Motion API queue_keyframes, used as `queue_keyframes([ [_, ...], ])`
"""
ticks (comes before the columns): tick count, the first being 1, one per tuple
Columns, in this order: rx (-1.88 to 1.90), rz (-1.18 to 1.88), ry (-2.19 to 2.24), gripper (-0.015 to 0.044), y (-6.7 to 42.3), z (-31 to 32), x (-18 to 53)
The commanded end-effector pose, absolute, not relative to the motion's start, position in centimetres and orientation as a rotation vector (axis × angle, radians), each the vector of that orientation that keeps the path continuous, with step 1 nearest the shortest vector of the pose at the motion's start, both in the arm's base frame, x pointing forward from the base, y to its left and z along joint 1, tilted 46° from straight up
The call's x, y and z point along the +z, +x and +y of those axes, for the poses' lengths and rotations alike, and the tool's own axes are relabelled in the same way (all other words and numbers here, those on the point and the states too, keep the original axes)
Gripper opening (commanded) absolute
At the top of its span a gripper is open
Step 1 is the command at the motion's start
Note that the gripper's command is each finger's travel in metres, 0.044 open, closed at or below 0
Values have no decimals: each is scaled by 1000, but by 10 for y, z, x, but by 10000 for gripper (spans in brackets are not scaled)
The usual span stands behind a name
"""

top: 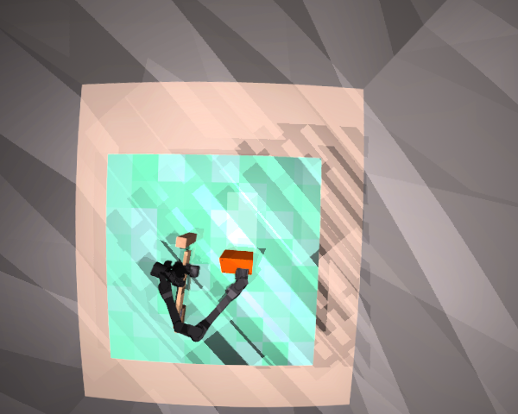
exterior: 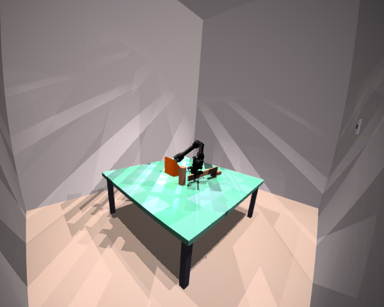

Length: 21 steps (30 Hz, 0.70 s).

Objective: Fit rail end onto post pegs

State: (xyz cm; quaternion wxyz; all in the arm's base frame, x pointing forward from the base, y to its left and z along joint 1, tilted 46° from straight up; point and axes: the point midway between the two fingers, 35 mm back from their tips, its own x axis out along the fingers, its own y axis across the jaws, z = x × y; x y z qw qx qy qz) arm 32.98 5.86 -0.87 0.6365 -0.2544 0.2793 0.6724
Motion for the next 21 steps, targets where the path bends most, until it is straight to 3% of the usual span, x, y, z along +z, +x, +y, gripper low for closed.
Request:
queue_keyframes([
  [1, 1522, 627, -583, 0, 334, 54, -4],
  [21, 1522, 628, -584, 0, 335, 47, 2],
])
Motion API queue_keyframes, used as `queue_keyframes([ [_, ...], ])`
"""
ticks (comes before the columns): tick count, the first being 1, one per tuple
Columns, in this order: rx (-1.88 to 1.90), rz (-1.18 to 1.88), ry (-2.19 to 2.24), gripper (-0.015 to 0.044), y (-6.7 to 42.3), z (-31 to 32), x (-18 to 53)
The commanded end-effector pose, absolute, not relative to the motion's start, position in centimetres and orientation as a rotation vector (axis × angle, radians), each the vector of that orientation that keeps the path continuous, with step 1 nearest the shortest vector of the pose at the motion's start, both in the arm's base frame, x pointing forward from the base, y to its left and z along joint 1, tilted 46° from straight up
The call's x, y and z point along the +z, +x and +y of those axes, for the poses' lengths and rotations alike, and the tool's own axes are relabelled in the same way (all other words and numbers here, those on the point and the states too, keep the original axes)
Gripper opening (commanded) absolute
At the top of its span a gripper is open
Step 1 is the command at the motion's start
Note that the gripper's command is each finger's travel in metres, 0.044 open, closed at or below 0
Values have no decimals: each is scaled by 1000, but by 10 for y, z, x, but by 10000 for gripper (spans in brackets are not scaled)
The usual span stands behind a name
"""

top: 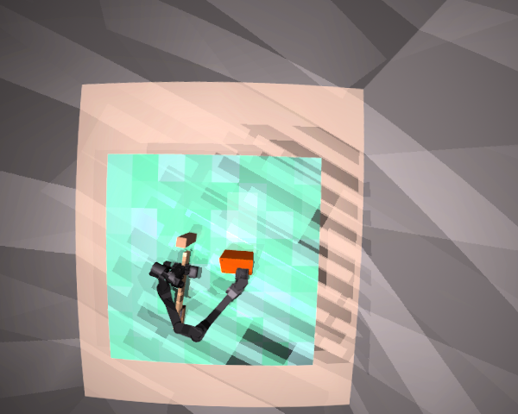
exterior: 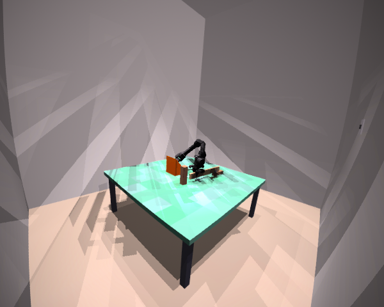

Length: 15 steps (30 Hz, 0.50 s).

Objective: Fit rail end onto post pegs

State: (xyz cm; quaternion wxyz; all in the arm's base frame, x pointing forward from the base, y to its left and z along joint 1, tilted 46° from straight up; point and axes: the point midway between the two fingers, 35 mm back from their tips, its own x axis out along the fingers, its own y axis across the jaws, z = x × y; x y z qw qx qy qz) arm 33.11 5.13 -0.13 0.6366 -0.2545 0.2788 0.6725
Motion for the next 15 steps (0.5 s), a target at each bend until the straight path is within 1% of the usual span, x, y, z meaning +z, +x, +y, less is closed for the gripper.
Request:
queue_keyframes([
  [1, 1522, 628, -584, 0, 335, 46, 3],
  [15, 1522, 628, -584, 0, 335, 41, 8],
])
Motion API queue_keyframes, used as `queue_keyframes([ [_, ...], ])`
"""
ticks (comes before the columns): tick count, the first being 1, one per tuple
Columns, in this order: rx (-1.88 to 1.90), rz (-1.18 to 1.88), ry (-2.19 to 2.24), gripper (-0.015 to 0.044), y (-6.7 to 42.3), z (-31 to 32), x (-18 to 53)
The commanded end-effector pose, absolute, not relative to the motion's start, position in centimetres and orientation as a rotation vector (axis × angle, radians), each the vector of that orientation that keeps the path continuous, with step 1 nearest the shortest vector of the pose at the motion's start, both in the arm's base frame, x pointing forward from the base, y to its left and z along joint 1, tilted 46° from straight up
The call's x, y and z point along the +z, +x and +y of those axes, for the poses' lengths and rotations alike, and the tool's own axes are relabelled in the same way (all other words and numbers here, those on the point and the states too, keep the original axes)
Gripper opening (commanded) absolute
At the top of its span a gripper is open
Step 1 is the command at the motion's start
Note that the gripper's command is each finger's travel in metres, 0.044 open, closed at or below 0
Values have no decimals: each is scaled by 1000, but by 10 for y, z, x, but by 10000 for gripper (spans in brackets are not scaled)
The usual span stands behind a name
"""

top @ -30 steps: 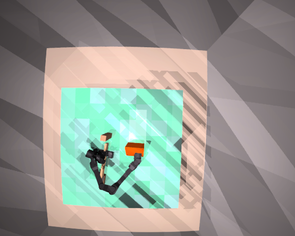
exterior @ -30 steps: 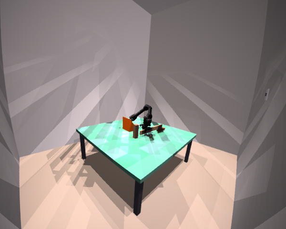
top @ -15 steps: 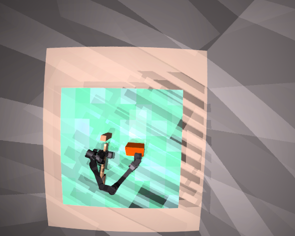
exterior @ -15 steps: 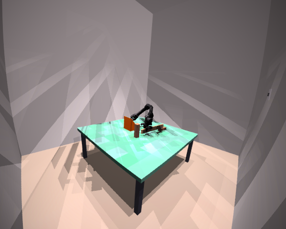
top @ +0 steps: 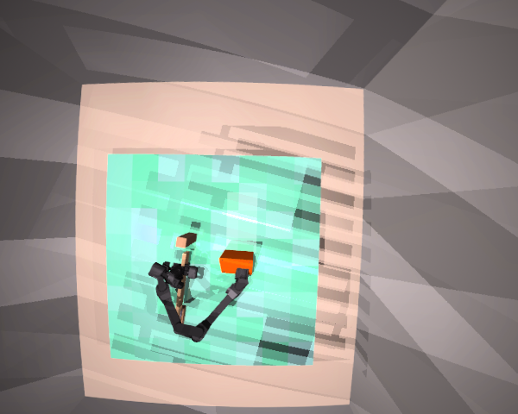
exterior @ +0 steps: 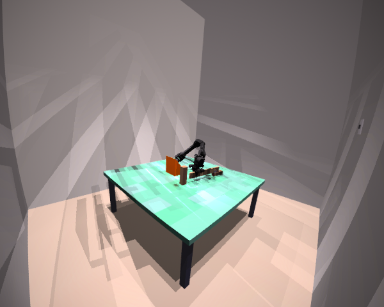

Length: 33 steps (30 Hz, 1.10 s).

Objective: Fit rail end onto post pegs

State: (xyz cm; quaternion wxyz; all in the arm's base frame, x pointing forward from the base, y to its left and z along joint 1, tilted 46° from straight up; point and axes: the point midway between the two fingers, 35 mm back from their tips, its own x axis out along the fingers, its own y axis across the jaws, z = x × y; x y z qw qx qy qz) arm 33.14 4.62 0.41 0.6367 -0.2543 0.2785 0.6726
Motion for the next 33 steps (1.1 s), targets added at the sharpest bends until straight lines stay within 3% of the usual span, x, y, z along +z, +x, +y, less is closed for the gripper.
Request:
queue_keyframes([
  [1, 1522, 628, -584, 0, 335, 41, 8],
  [33, 1522, 628, -584, 0, 331, 43, 6],
])
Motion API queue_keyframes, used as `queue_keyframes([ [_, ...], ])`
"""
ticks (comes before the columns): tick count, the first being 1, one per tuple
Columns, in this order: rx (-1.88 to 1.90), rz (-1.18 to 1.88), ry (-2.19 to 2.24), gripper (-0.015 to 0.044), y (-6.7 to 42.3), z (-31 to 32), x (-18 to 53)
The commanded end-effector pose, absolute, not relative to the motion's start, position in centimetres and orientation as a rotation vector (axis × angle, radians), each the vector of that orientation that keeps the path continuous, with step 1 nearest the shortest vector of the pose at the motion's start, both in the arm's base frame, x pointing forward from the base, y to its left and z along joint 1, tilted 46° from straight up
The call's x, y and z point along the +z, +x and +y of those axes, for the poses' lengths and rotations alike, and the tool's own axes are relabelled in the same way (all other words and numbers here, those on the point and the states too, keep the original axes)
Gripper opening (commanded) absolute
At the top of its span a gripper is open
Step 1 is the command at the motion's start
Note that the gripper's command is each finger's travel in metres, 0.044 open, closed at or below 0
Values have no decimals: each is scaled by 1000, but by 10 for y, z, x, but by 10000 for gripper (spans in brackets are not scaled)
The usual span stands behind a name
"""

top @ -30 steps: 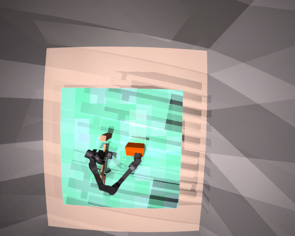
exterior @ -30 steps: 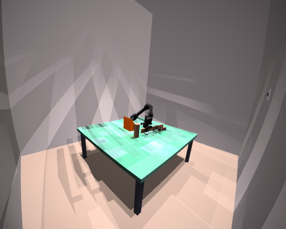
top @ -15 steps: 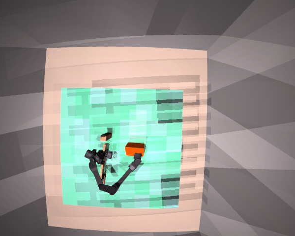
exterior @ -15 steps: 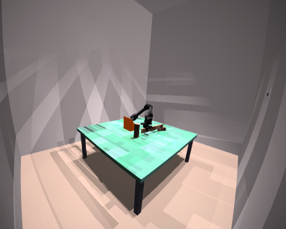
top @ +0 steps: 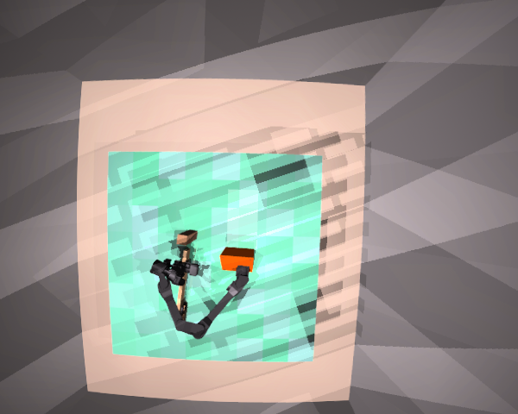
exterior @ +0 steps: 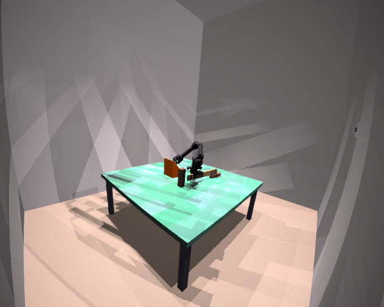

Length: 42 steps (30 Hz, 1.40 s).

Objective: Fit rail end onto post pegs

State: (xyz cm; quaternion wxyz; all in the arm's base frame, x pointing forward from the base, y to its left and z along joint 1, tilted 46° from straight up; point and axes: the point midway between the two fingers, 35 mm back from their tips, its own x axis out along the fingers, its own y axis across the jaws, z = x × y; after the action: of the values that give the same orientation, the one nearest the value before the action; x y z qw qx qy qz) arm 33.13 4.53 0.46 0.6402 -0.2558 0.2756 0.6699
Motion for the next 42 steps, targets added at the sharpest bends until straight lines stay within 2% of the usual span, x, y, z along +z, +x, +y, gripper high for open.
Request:
queue_keyframes([
  [1, 1522, 628, -584, 0, 331, 43, 6],
  [42, 1522, 628, -584, 0, 331, 39, 0],
])
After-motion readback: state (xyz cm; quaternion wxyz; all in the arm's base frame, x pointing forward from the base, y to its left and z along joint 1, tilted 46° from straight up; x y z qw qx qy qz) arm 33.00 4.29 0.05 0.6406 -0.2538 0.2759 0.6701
